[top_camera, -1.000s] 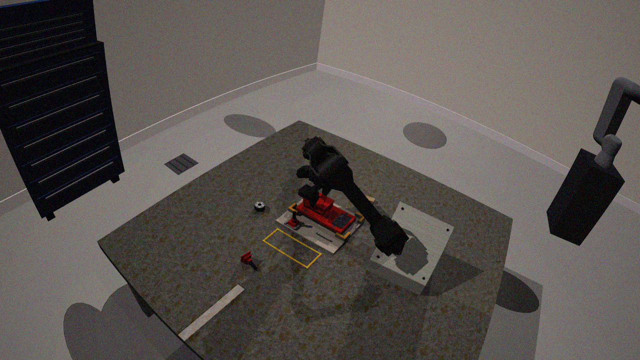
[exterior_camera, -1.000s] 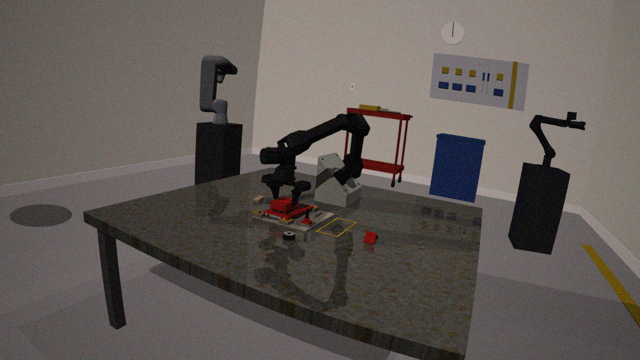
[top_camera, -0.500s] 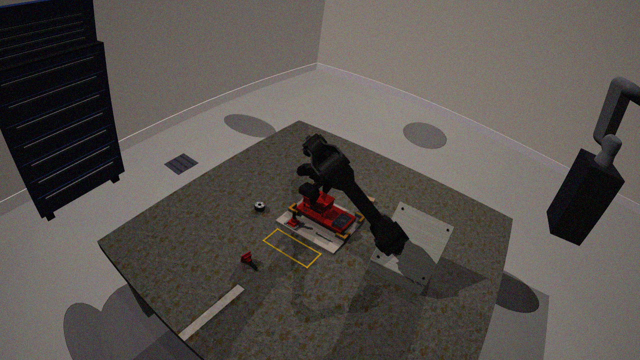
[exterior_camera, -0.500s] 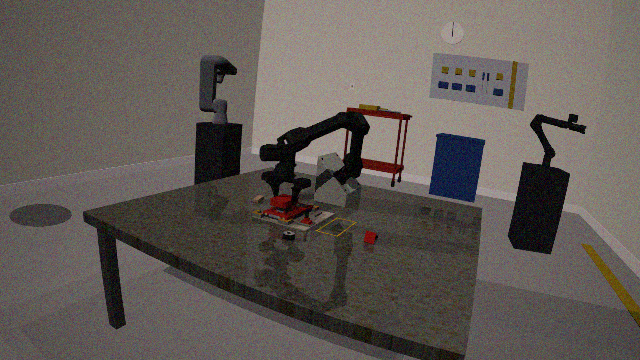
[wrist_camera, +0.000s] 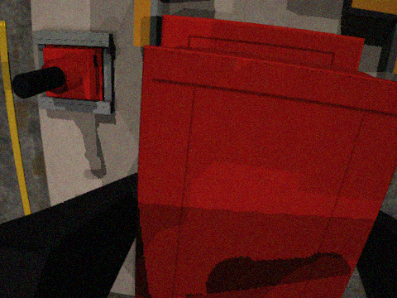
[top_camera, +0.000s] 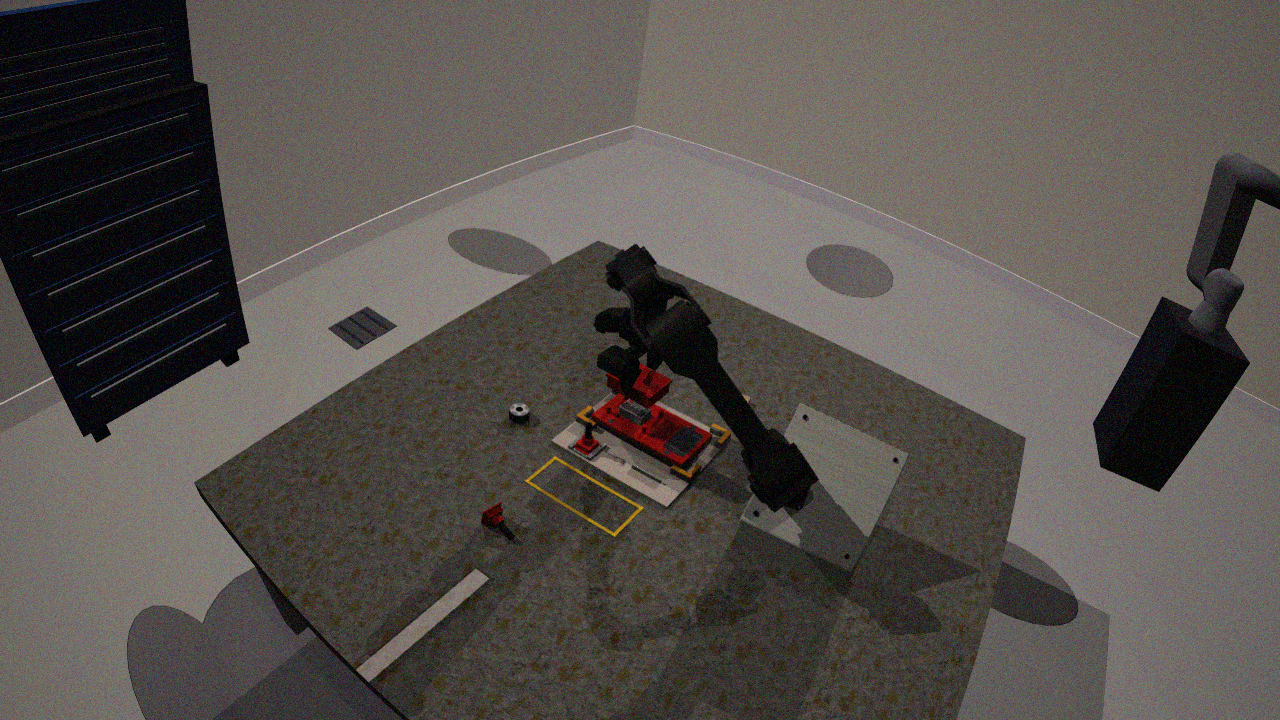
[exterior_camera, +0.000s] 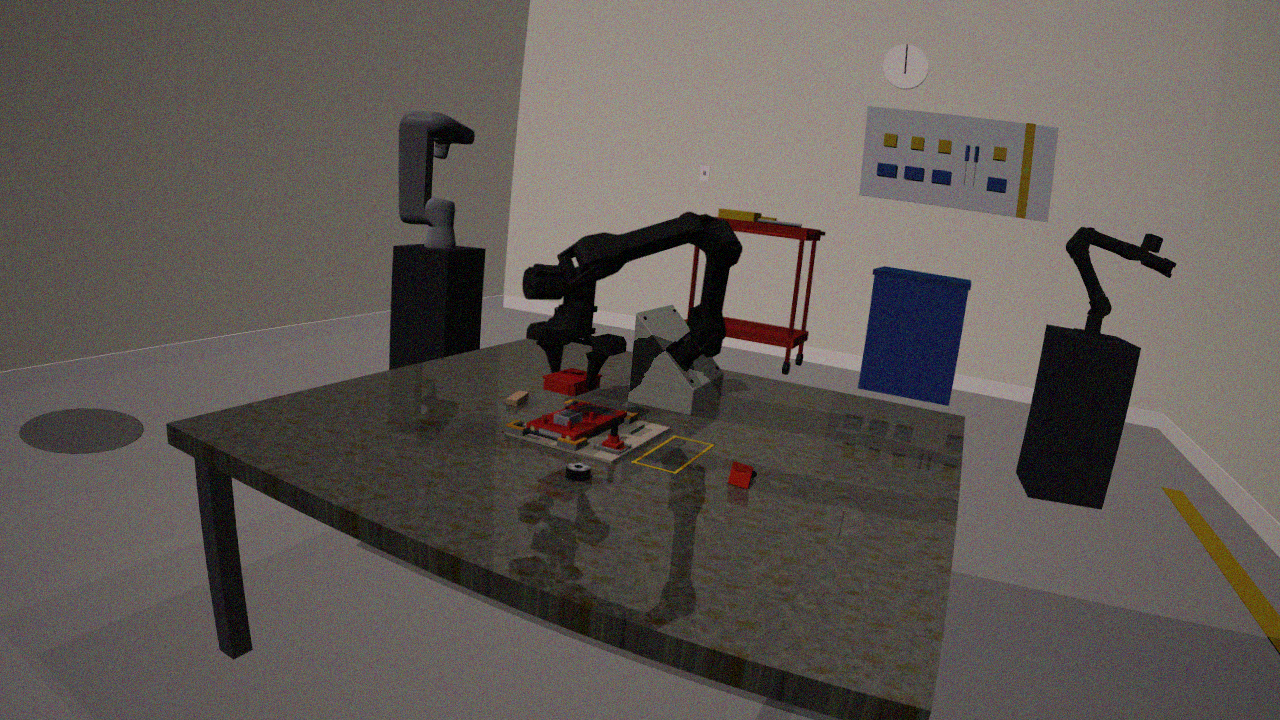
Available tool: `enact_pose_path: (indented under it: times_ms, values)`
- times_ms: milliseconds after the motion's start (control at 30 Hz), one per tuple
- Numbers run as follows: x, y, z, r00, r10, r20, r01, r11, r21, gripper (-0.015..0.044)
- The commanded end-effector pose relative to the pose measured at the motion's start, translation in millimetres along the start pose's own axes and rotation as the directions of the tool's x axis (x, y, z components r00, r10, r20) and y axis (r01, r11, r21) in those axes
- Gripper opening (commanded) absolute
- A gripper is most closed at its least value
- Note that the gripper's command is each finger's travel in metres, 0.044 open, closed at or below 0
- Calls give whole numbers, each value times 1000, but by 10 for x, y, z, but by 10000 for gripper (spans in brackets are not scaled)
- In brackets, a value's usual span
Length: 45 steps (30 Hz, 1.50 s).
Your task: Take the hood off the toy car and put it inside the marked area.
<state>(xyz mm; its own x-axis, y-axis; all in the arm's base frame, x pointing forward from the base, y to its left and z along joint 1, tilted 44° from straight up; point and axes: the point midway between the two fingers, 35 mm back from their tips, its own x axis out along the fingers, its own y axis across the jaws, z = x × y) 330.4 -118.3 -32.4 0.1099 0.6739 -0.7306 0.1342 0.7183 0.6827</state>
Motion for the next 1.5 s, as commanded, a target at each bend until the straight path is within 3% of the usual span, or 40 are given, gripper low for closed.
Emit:
enact_pose_path:
  times_ms: [0,1033,1467]
  values:
    - [-3,217,14,1000,-1,-3,1,1000,-6,0]
    - [-80,1968,-418,1000,7,-5,-7,1000,-14,0]
    - [-17,2031,-453,1000,9,-5,-9,1000,-15,0]
